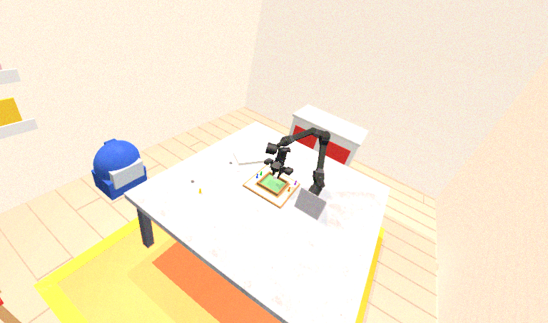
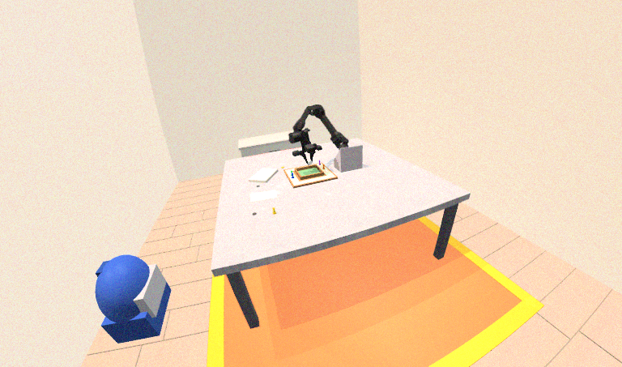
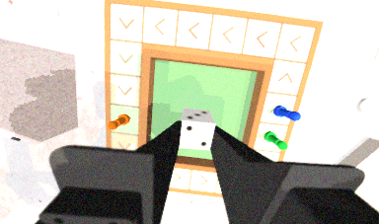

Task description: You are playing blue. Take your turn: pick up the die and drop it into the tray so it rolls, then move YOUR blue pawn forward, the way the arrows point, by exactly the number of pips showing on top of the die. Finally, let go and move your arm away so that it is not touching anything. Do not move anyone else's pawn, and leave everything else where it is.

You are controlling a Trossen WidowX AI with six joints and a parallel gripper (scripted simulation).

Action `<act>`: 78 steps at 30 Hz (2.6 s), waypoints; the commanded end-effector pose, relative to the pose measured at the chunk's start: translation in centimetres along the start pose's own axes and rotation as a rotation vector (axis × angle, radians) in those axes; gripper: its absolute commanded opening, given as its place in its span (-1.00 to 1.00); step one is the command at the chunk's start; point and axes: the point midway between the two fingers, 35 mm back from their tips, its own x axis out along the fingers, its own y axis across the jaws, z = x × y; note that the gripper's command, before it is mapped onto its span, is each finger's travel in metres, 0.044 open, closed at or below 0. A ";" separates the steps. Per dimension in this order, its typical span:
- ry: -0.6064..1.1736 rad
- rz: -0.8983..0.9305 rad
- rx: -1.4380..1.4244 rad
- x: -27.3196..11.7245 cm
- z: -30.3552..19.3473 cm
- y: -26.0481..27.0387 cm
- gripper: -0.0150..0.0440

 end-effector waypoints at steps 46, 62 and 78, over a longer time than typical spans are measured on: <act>-0.691 -0.073 -0.027 -3.2 -2.2 -0.5 -0.22; -0.547 -0.006 -0.017 -5.6 -0.9 0.1 1.00; 0.090 -0.044 0.126 -2.2 0.8 -1.7 0.73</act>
